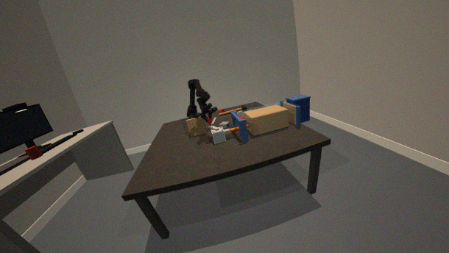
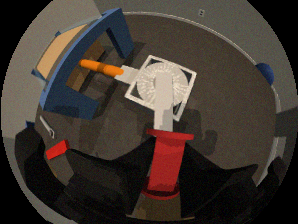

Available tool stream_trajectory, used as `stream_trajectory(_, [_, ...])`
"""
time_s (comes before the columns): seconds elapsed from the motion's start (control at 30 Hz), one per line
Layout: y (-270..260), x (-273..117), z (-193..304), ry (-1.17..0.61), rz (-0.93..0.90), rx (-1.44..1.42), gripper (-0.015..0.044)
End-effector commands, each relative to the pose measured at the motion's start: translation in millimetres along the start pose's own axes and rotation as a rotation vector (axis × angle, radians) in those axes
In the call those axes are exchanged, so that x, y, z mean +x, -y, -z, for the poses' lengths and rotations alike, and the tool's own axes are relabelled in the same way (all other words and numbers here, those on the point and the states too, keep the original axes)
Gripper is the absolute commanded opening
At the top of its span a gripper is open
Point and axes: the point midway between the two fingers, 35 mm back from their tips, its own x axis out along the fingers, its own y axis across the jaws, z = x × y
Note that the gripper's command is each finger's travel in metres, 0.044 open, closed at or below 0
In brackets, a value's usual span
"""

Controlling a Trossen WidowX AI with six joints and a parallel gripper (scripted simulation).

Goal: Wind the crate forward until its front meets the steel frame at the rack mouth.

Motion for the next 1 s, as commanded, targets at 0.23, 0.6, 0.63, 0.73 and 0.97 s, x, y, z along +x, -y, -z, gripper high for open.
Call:
stream_trajectory(0.23, [25,4,-4,0.002,0.037,0.005,0.0])
stream_trajectory(0.6, [39,7,-11,0.003,0.038,0.005,0.0])
stream_trajectory(0.63, [41,7,-12,0.004,0.039,0.005,0.0])
stream_trajectory(0.73, [44,8,-14,0.004,0.039,0.005,0.0])
stream_trajectory(0.97, [53,10,-21,0.005,0.04,0.006,0.0])
